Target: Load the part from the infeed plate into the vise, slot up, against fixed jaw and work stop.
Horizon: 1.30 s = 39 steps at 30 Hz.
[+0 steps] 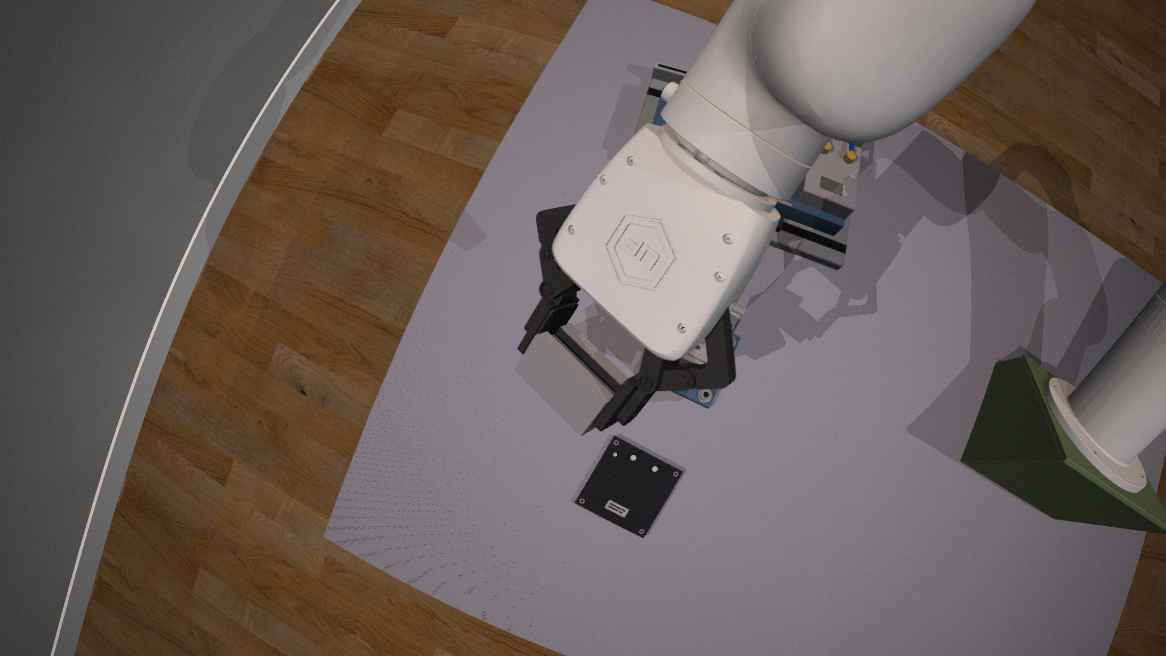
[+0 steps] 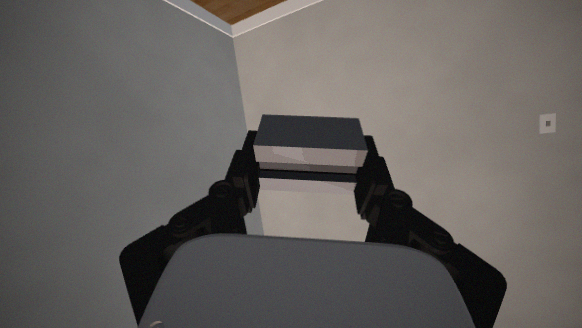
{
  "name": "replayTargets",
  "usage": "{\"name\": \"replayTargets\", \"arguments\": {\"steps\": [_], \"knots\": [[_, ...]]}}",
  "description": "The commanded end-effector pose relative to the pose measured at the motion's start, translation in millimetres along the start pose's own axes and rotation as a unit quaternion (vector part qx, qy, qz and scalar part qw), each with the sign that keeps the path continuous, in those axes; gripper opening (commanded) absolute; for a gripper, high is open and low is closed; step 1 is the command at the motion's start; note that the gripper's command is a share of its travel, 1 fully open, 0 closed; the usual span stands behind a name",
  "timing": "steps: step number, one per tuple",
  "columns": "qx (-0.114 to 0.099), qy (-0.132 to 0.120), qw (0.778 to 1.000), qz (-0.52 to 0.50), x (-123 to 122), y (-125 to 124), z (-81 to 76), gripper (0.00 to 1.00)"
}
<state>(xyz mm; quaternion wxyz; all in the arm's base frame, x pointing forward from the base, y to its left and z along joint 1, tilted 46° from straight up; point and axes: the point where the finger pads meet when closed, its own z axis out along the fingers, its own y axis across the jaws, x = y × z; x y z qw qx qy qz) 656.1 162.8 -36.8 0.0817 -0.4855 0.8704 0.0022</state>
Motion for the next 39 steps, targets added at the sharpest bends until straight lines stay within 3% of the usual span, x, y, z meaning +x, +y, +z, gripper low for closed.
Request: {"name": "replayTargets", "arguments": {"steps": [1, 4, 17, 19, 26, 34, 36, 39], "knots": [[0.023, -0.030, 0.999, 0.016, -10, -18, -5.3, 0.00], [0.038, -0.040, 0.998, 0.026, -14, -28, -8.9, 0.00], [0.144, -0.077, 0.982, 0.092, -15, -100, -39.2, 0.00], [0.144, -0.077, 0.982, 0.092, -15, -100, -39.2, 0.00], [0.203, -0.075, 0.968, 0.129, -1, -137, -59.1, 0.00], [0.263, -0.054, 0.948, 0.173, 26, -173, -83.0, 0.00], [0.263, -0.054, 0.948, 0.173, 26, -173, -83.0, 0.00], [0.283, -0.041, 0.939, 0.189, 38, -184, -92.0, 0.00]]}}
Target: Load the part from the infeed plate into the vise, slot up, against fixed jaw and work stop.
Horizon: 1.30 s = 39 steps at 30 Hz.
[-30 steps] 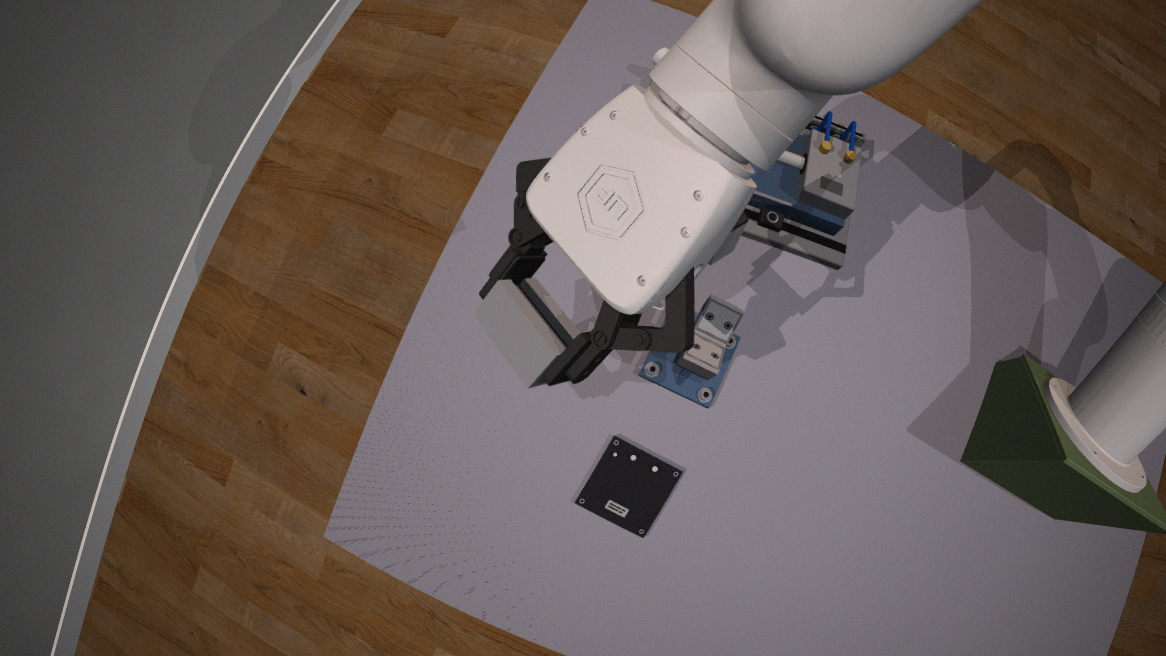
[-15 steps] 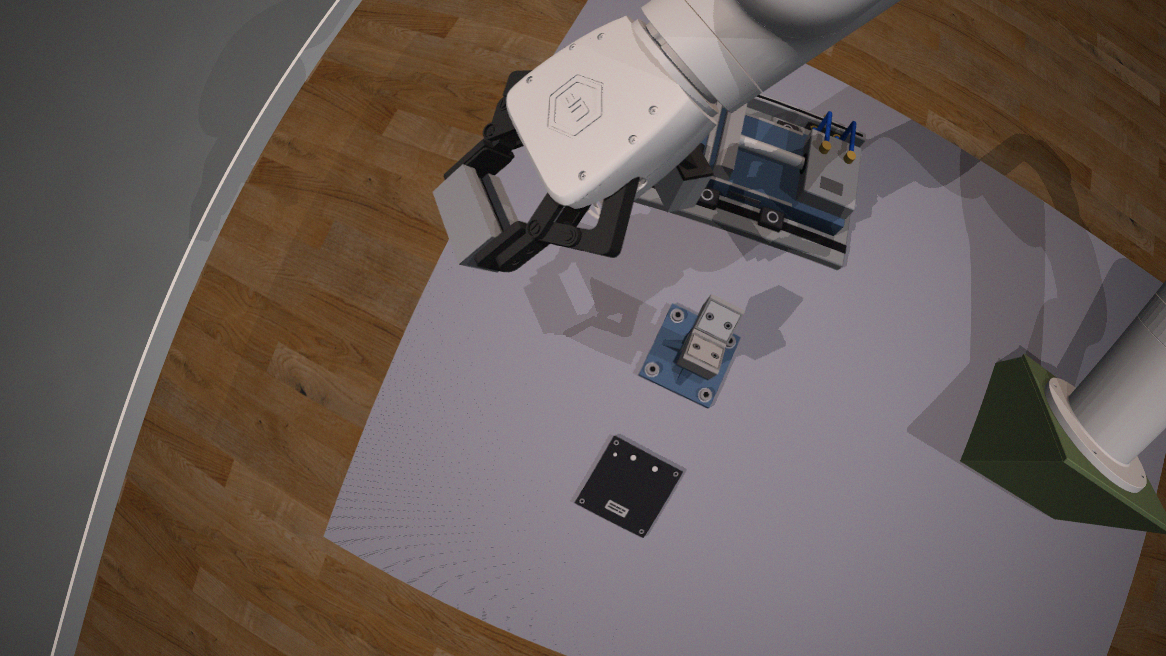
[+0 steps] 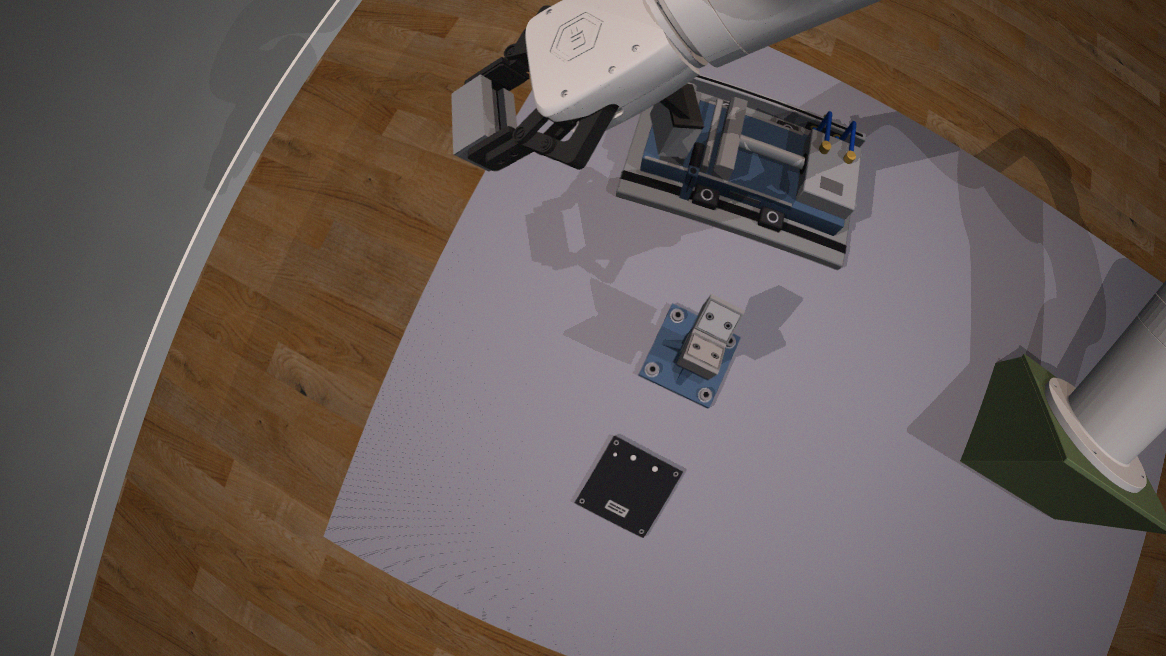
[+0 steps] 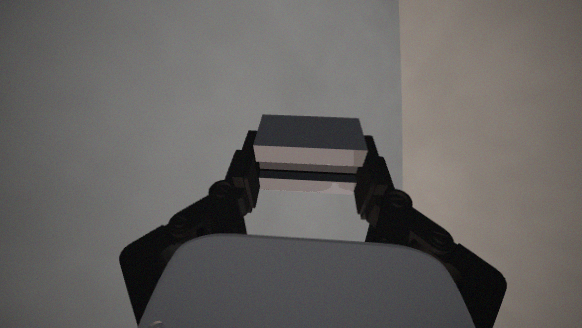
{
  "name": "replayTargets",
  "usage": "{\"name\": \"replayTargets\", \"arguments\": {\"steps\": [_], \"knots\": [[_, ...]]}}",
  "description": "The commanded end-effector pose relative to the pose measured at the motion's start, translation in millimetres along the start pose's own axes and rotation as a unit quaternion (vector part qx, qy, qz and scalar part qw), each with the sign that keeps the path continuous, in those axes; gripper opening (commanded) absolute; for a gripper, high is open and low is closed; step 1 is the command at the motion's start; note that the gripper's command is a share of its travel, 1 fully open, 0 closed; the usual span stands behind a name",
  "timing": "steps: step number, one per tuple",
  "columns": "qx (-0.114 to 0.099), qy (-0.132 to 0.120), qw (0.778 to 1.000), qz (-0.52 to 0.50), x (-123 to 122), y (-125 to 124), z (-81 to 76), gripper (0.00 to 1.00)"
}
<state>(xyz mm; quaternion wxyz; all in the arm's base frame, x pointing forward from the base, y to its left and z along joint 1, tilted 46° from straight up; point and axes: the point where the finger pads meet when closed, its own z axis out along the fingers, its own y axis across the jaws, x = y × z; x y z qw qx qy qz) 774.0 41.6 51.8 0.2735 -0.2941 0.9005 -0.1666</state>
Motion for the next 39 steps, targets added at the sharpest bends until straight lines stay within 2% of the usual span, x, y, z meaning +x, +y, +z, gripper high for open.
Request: {"name": "replayTargets", "arguments": {"steps": [1, 12, 14, 20, 27, 29, 31, 39], "knots": [[0.045, 0.044, 0.998, 0.014, 5, -25, -4.2, 0.00], [0.119, 0.107, 0.986, 0.053, 39, -79, -21.7, 0.00], [0.119, 0.107, 0.986, 0.053, 39, -79, -21.7, 0.00], [0.149, 0.148, 0.975, 0.071, 61, -100, -34.4, 0.00], [0.174, 0.198, 0.961, 0.090, 88, -118, -50.8, 0.00], [0.179, 0.212, 0.956, 0.095, 95, -122, -55.6, 0.00], [0.179, 0.212, 0.956, 0.095, 95, -122, -55.6, 0.00], [0.192, 0.267, 0.938, 0.112, 122, -132, -75.1, 0.00]]}}
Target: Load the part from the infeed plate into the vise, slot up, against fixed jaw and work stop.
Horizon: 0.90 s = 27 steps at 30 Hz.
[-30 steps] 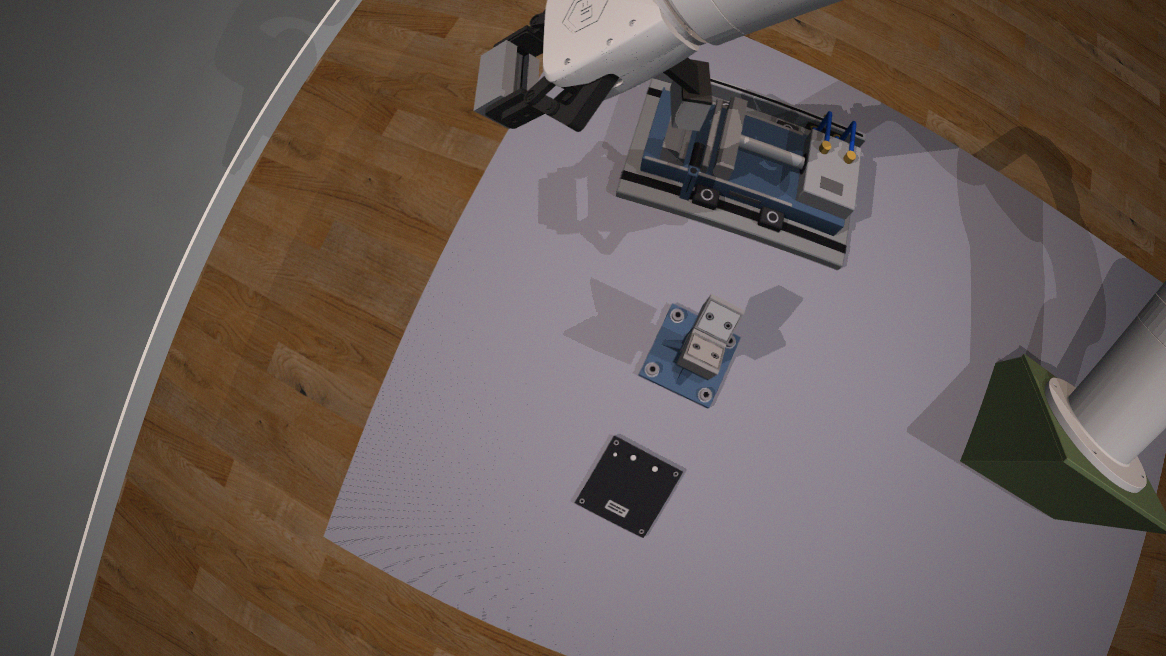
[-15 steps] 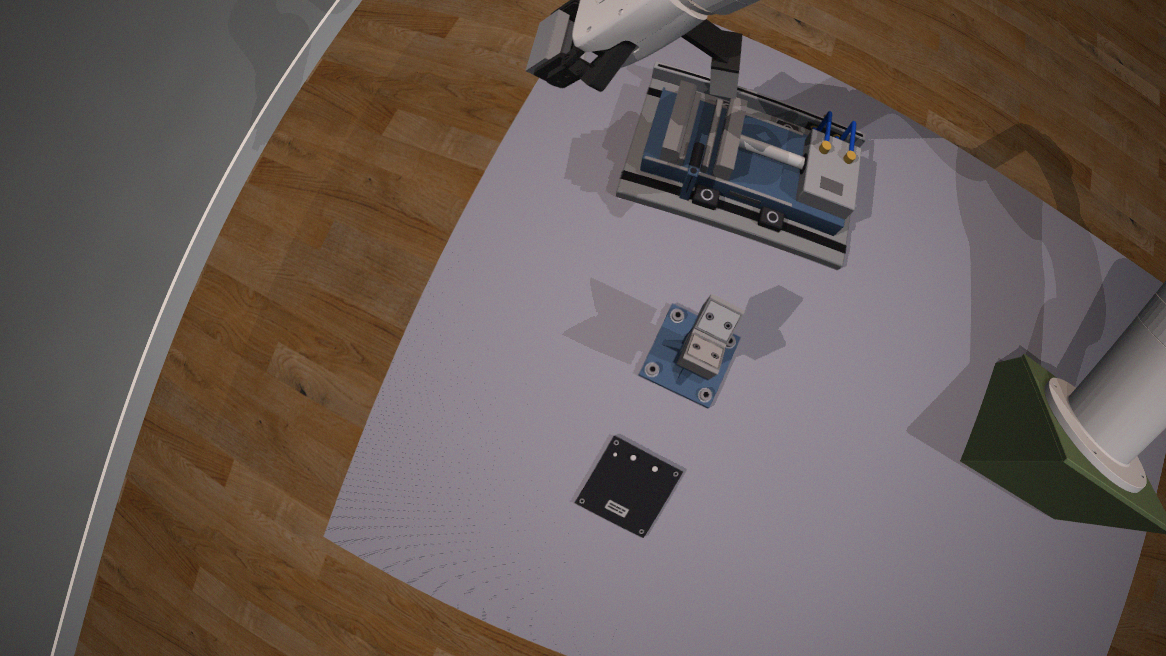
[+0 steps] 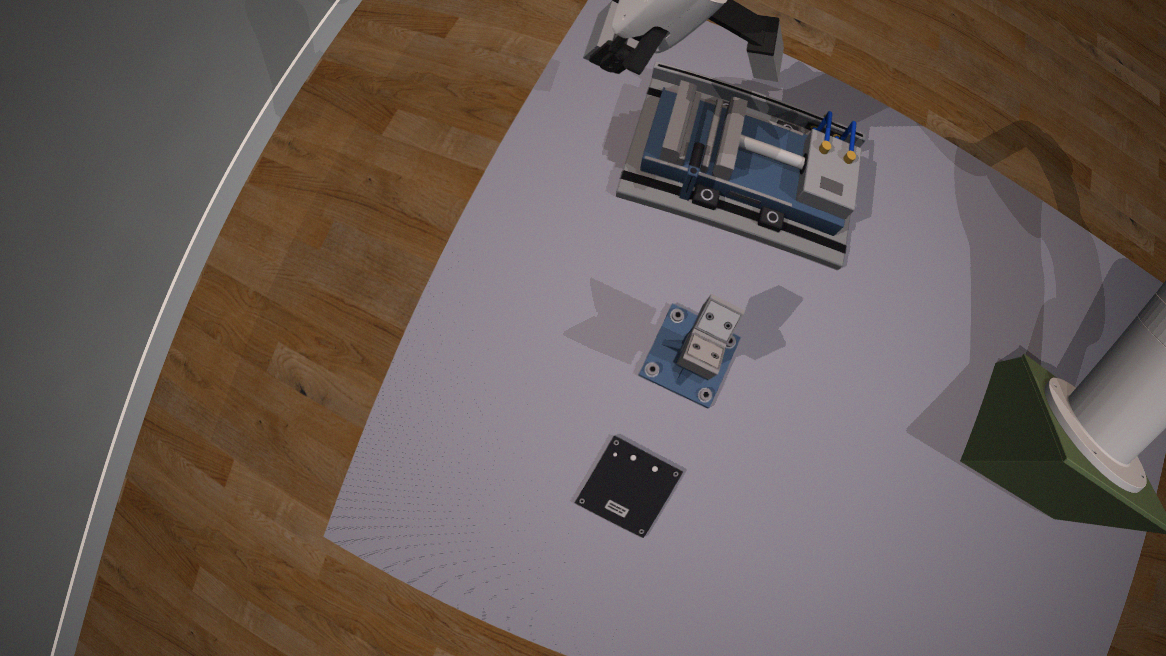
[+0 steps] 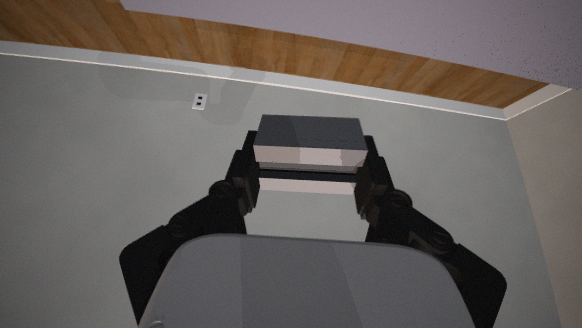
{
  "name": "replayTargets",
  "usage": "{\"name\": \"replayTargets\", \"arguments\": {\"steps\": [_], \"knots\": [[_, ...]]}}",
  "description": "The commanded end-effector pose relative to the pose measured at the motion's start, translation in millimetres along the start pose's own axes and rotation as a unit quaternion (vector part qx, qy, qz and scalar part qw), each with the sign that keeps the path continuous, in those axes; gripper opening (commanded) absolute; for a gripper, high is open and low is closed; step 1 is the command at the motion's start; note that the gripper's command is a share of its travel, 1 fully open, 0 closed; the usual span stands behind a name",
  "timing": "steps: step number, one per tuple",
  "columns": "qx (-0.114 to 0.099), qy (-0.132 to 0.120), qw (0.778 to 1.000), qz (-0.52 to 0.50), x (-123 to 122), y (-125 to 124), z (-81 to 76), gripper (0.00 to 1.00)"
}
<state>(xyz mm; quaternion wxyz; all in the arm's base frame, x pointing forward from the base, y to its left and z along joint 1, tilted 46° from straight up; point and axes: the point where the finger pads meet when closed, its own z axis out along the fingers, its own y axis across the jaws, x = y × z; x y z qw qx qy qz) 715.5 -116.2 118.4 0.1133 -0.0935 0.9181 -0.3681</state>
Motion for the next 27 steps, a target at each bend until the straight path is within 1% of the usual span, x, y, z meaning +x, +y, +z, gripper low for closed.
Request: {"name": "replayTargets", "arguments": {"steps": [1, 7, 9, 17, 24, 26, 27], "knots": [[0.009, 0.034, 0.999, 0.006, 16, -12, -1.1, 0.00], [0.015, 0.075, 0.997, 0.012, 35, -22, -2.9, 0.00], [0.015, 0.075, 0.997, 0.012, 35, -22, -2.9, 0.00], [0.018, 0.122, 0.992, 0.016, 58, -31, -7.1, 0.00], [0.017, 0.155, 0.988, 0.018, 74, -36, -11.3, 0.00], [0.017, 0.155, 0.988, 0.018, 74, -36, -11.3, 0.00], [0.016, 0.159, 0.987, 0.018, 76, -36, -11.9, 0.00]]}}
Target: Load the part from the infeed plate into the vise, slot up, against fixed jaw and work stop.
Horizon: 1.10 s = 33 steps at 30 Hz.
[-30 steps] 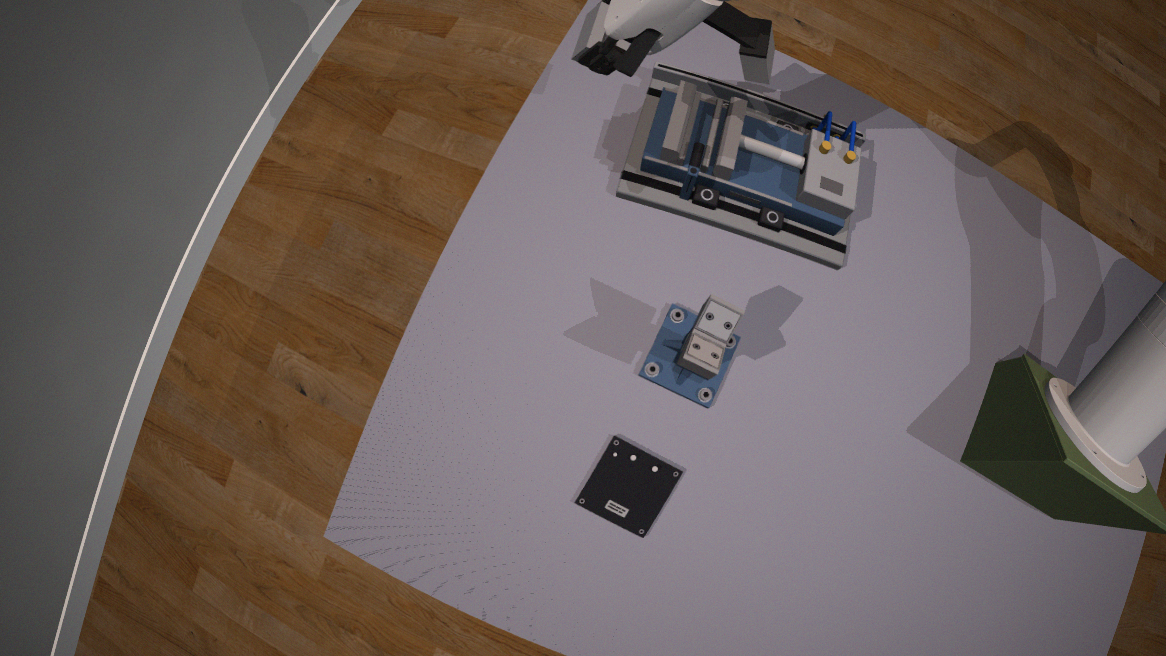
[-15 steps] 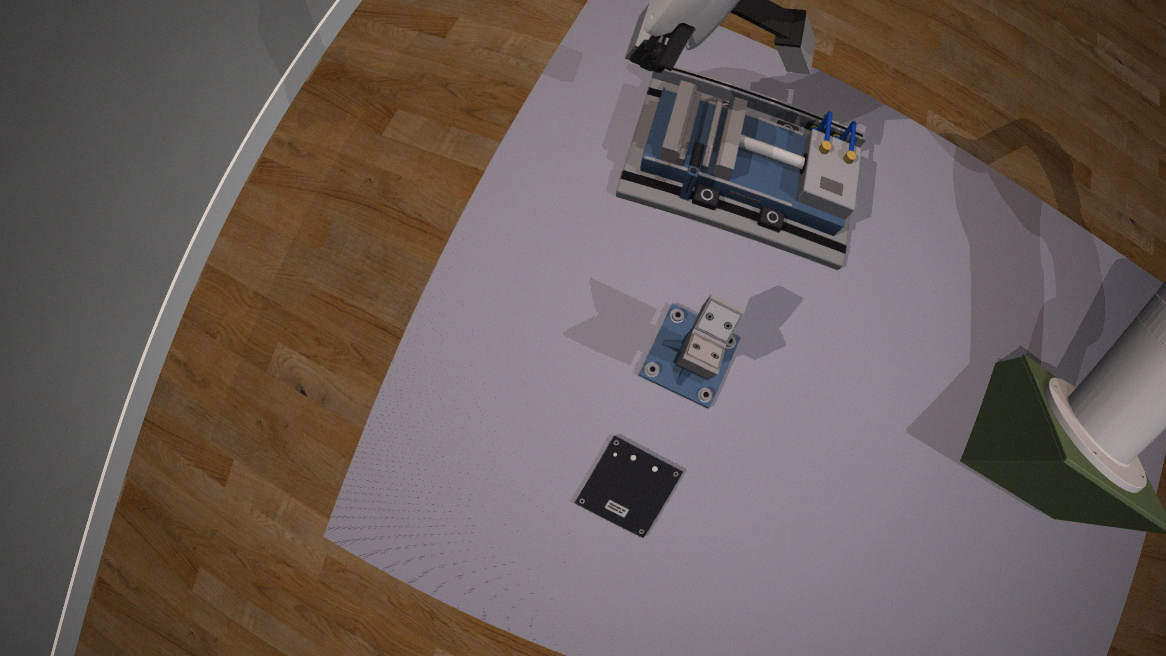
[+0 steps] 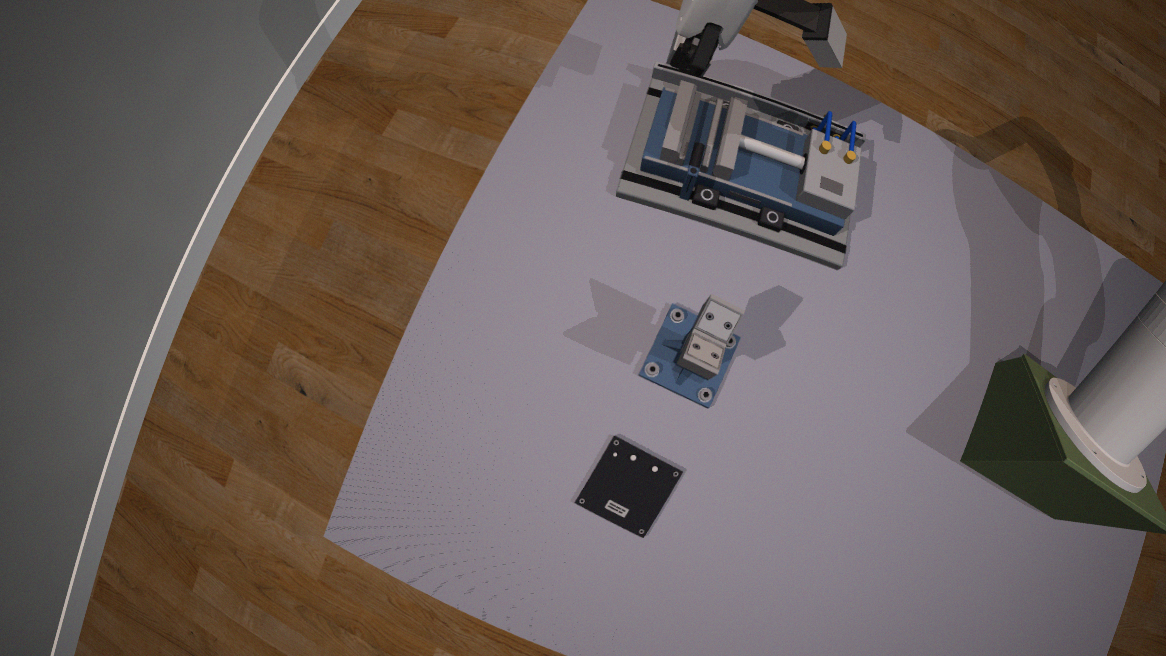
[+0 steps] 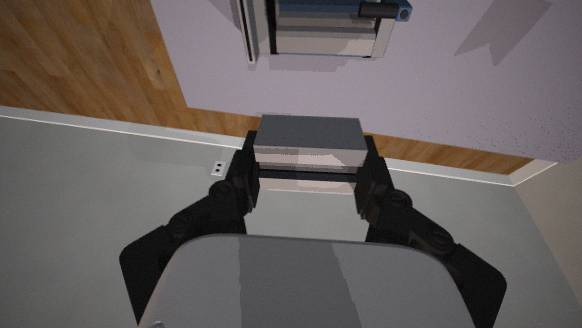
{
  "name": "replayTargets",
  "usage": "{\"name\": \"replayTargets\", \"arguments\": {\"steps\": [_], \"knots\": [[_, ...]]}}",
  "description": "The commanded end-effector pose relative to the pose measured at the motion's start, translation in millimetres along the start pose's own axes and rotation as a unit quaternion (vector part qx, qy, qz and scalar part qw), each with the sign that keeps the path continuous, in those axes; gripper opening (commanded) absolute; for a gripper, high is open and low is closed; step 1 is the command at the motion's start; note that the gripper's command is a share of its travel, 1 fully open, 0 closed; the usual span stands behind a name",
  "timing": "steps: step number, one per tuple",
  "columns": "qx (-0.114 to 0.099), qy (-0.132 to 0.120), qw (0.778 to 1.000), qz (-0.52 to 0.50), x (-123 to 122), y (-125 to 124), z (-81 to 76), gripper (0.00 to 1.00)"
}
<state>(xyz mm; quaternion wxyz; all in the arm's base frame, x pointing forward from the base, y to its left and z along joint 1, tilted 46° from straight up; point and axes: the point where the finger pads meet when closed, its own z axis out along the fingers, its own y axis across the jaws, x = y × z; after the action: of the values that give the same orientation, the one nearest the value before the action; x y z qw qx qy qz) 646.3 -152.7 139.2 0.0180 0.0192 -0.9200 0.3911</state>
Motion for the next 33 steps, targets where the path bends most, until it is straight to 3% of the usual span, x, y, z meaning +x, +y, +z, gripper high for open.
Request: {"name": "replayTargets", "arguments": {"steps": [1, 14, 33], "knots": [[0.000, 0.013, 1.000, 0.001, 6, -2, -0.8, 0.00], [-0.005, 0.053, 0.999, 0.001, 26, -7, -1.5, 0.00], [-0.008, 0.072, 0.997, 0.000, 35, -9, -2.5, 0.00]]}}
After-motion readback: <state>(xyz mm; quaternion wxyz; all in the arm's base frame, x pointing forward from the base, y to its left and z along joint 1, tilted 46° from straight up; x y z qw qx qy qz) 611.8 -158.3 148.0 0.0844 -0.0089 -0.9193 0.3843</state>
